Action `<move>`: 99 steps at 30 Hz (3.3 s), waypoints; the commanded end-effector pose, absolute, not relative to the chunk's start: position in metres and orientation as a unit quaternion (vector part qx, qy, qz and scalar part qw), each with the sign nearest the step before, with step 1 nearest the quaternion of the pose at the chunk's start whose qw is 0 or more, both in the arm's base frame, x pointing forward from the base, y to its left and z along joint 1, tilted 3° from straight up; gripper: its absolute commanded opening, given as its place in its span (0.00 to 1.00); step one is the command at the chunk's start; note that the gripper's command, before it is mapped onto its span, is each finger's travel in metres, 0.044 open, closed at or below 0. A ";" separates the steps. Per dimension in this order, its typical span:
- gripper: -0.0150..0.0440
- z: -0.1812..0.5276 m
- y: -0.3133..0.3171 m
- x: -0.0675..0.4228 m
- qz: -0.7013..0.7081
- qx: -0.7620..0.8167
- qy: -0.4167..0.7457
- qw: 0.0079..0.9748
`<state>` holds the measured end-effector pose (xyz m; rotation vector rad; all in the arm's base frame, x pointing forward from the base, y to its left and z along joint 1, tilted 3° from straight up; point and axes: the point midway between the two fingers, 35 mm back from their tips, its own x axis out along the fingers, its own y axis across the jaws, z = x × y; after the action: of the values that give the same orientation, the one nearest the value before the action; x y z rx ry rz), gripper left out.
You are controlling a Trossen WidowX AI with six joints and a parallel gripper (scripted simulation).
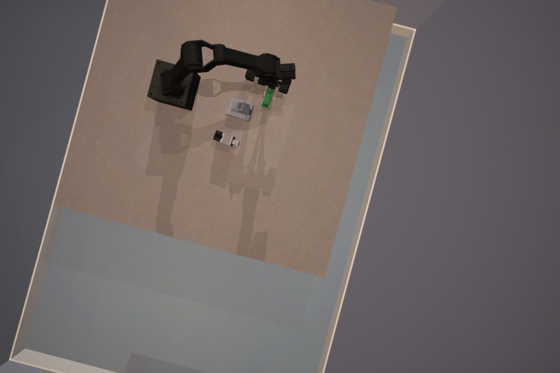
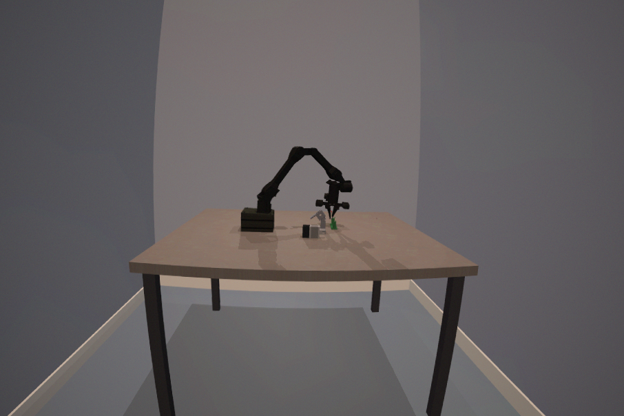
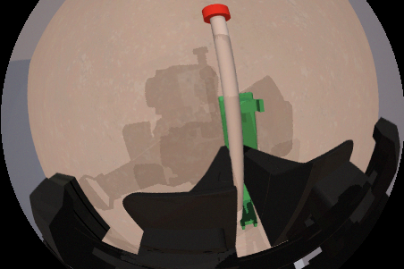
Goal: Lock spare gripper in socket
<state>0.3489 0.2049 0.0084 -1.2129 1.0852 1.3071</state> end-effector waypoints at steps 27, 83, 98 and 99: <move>0.25 0.025 0.164 0.362 0.544 -0.505 0.452 0.494; 0.25 -0.012 0.151 0.368 0.544 -0.508 0.449 0.495; 0.25 -0.012 0.151 0.368 0.544 -0.508 0.449 0.495; 0.25 -0.012 0.151 0.368 0.544 -0.508 0.449 0.495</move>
<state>0.3688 0.1515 -0.0078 -1.2292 1.0830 1.3118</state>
